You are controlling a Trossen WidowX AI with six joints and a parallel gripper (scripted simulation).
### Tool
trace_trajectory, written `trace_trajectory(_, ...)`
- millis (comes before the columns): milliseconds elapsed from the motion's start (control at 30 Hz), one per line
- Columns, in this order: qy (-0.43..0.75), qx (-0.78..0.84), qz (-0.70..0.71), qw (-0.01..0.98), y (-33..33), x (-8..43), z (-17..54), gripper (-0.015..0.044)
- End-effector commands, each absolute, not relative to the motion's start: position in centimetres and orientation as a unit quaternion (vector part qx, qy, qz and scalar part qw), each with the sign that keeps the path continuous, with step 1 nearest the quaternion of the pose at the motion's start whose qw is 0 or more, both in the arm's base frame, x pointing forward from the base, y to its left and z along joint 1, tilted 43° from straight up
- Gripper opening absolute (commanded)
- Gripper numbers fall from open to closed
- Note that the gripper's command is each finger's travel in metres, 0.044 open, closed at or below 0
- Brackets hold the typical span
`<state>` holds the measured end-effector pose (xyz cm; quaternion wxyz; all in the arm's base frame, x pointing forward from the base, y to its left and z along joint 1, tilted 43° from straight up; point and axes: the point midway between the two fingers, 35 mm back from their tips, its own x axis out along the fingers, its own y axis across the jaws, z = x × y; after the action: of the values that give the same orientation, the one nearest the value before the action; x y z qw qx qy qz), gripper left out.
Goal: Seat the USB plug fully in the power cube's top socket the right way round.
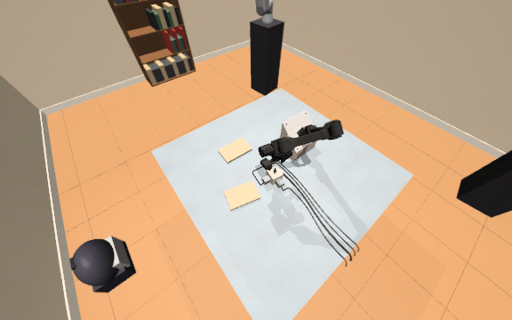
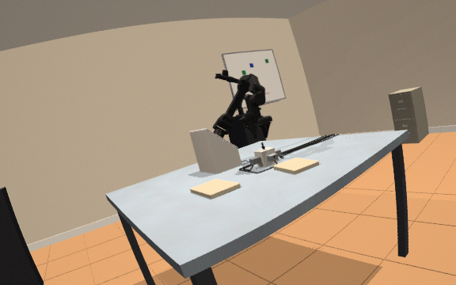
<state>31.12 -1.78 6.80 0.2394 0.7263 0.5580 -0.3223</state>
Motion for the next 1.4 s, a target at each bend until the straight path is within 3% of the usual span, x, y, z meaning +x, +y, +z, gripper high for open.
trace_trajectory(0,0.558,0.725,-0.321,0.245,-1.6,31.2,6.6,0.0440)
trace_trajectory(1100,0.559,0.725,-0.321,0.244,0.0,31.6,4.7,0.0440)
trace_trajectory(1367,0.558,0.724,-0.319,0.249,-0.1,31.8,4.9,0.0230)
